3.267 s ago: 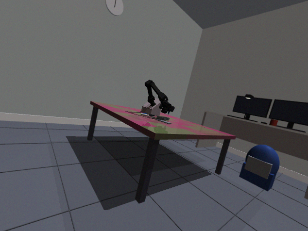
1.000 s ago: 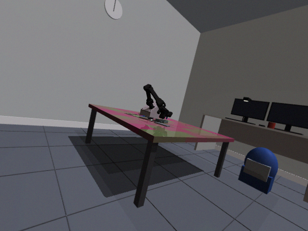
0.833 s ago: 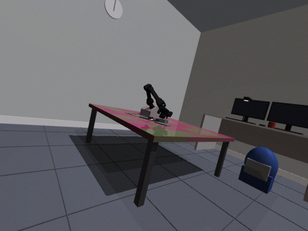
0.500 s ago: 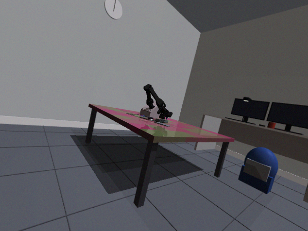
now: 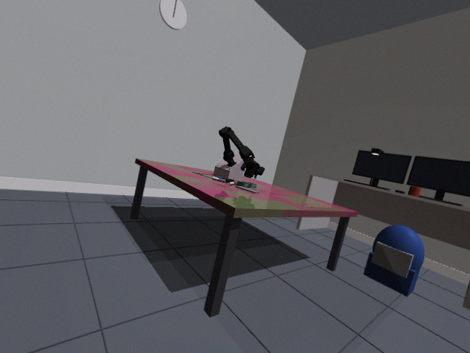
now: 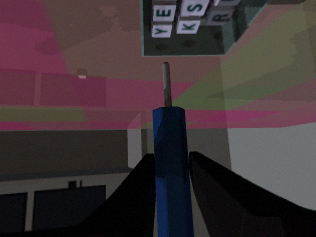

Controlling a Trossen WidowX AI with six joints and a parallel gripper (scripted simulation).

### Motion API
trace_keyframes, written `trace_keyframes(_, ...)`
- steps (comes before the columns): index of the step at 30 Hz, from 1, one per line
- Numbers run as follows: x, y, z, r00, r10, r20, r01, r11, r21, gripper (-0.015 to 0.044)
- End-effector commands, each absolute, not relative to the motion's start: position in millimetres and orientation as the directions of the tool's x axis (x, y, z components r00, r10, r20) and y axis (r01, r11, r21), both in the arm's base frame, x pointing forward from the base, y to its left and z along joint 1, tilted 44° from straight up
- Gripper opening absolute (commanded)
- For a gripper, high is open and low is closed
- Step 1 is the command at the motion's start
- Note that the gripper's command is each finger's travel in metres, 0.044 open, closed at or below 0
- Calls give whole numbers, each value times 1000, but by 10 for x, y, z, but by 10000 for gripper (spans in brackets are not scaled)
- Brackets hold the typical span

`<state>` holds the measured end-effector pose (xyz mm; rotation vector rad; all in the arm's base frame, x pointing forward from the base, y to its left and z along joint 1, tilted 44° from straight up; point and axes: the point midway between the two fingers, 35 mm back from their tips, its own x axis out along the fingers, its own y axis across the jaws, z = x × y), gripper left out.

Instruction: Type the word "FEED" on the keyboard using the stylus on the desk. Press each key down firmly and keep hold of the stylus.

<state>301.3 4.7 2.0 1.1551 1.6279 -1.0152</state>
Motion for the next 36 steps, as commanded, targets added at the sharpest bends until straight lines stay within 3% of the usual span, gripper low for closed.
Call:
trace_keyframes(1, 3015, 70, 73, -183, 255, -950, 966, 228, -125, 81)
trace_keyframes(11, 3009, 61, 51, -187, 251, -950, 964, 233, -129, 84)
trace_keyframes(14, 3009, 61, 51, -187, 251, -950, 964, 233, -129, 64)
trace_keyframes(17, 3003, 13, 105, -187, 251, -950, 964, 232, -128, 0)
trace_keyframes(36, 2947, -265, 336, -183, 252, -950, 966, 227, -126, 0)
